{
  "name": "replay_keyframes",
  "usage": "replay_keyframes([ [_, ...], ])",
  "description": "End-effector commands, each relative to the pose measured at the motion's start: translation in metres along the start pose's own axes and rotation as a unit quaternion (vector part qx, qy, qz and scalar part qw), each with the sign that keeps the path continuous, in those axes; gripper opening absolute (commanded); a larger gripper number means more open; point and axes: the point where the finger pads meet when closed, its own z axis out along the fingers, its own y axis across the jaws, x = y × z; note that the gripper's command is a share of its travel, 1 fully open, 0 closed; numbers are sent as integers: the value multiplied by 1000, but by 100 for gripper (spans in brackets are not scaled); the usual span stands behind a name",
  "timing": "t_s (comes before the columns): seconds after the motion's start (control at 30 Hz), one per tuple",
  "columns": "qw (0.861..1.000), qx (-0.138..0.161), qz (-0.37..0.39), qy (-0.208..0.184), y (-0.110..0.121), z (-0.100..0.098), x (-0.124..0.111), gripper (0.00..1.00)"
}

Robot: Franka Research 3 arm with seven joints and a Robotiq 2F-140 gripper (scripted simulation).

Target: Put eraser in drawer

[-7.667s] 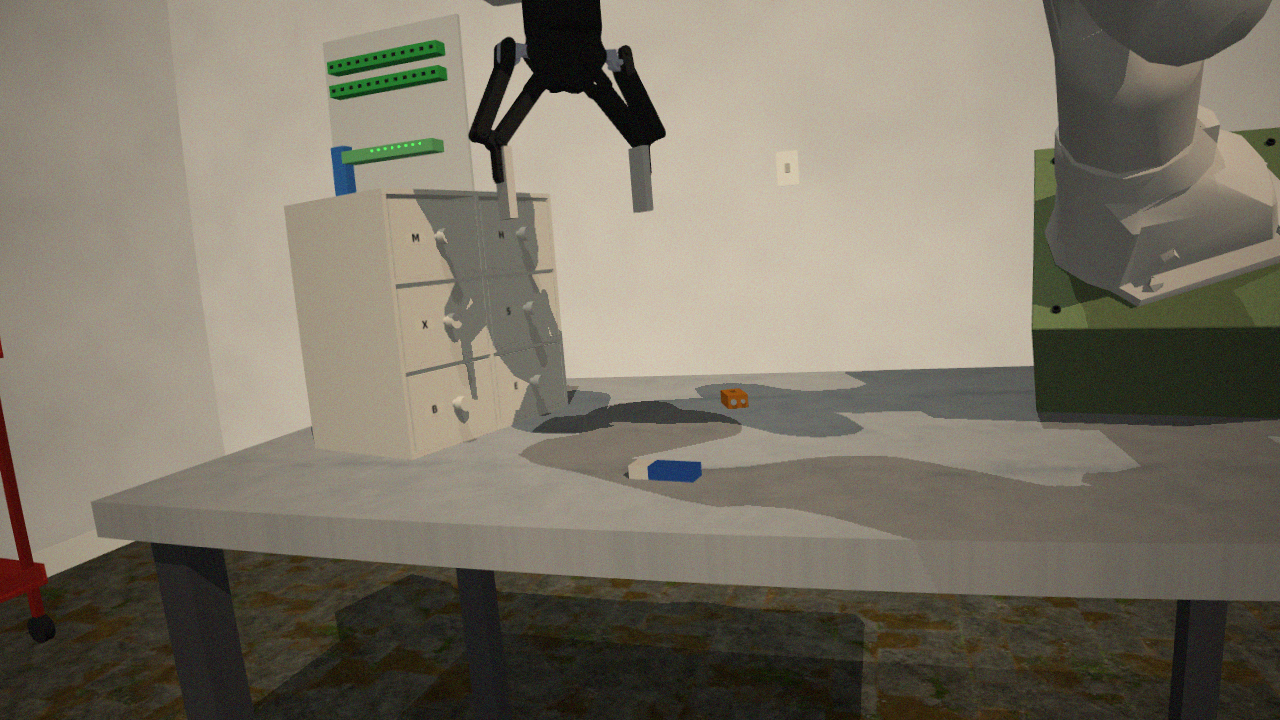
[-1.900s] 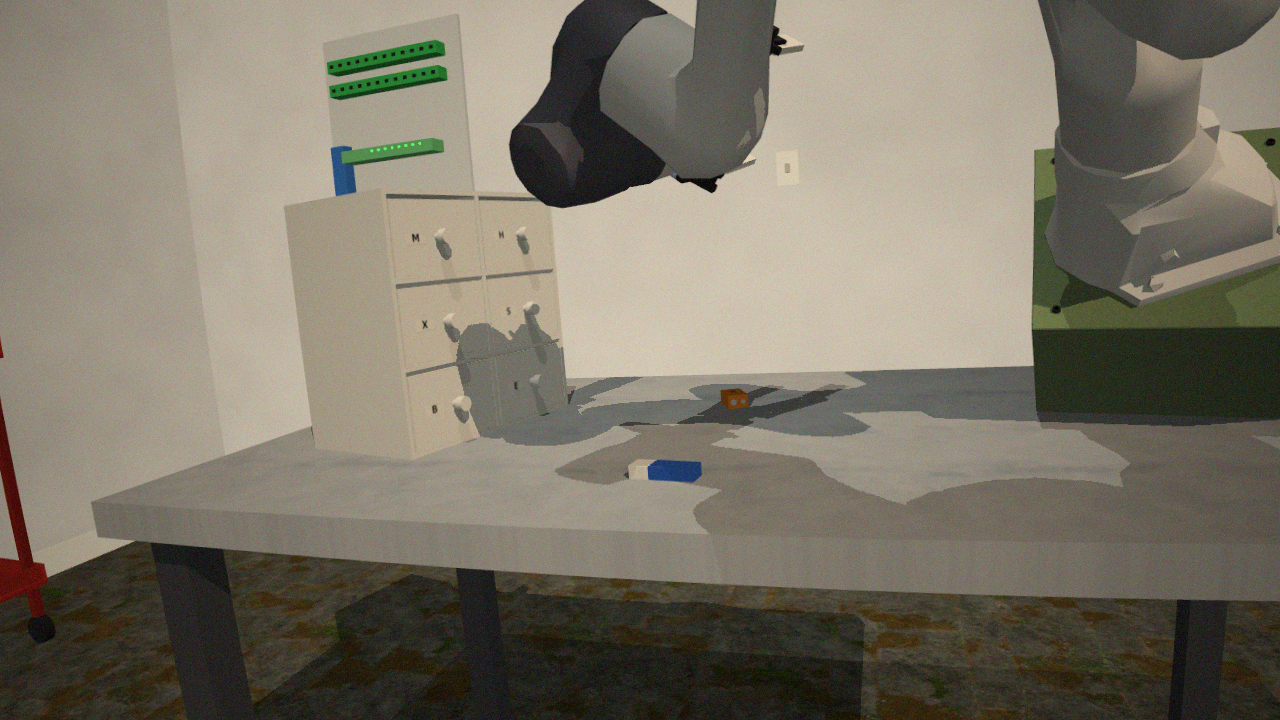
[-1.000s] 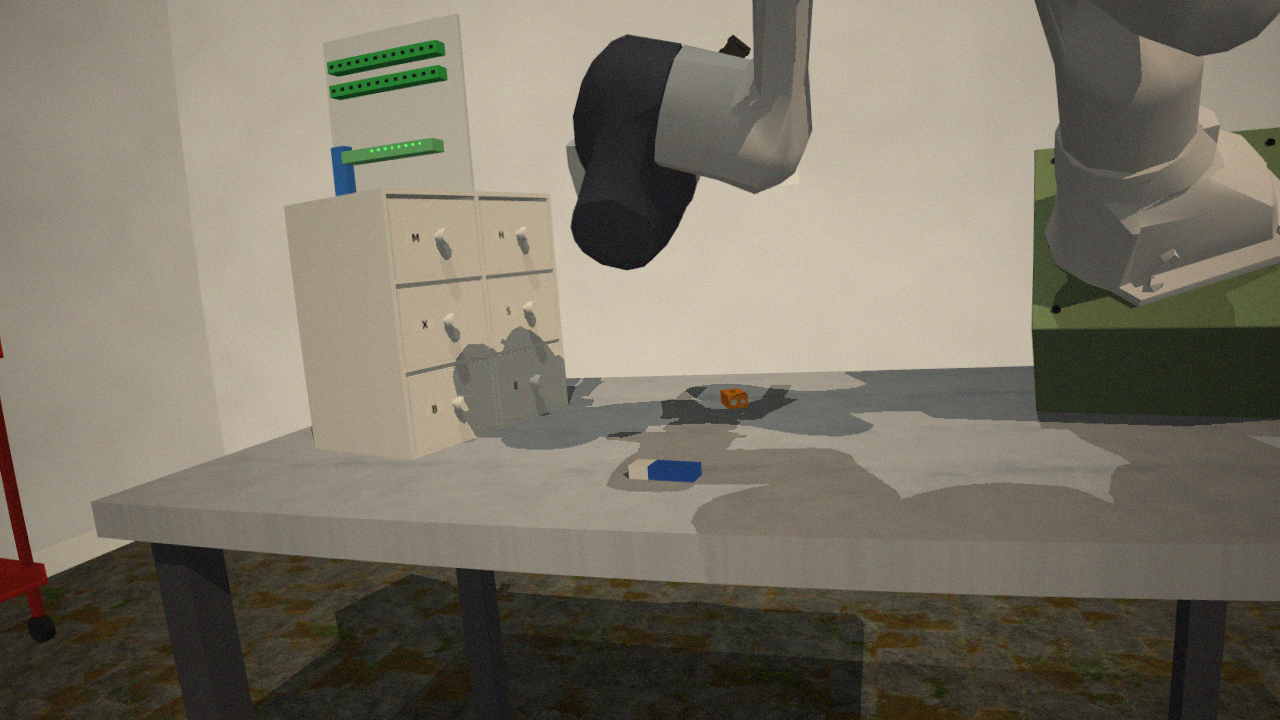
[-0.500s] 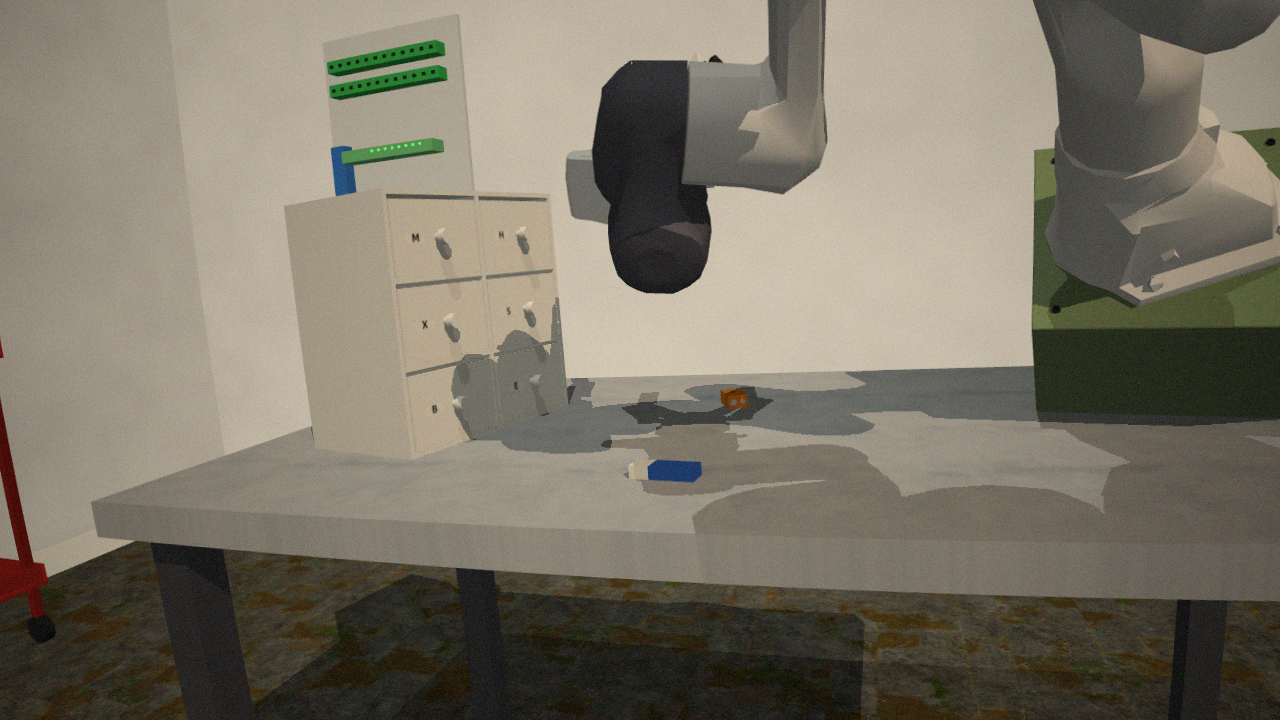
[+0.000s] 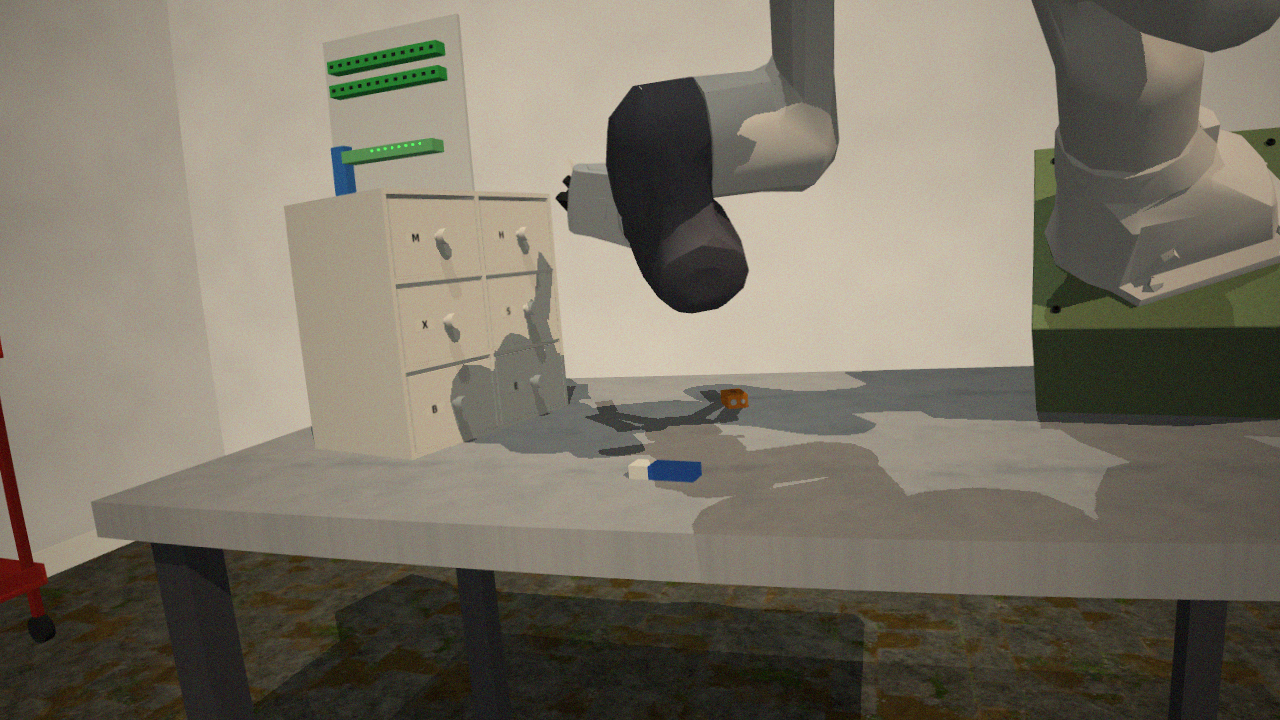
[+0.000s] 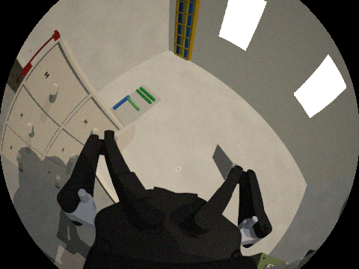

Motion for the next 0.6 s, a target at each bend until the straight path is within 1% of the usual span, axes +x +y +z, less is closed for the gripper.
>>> replay_keyframes([
  [0.0,993,59,96,27,-29,-10,6,100],
  [0.2,993,59,96,27,-29,-10,6,100],
  [0.23,985,104,132,37,-52,-22,9,100],
  [0.4,985,104,132,37,-52,-22,9,100],
  [0.43,974,149,166,41,-73,-35,12,100],
  [0.57,974,149,166,41,-73,-35,12,100],
])
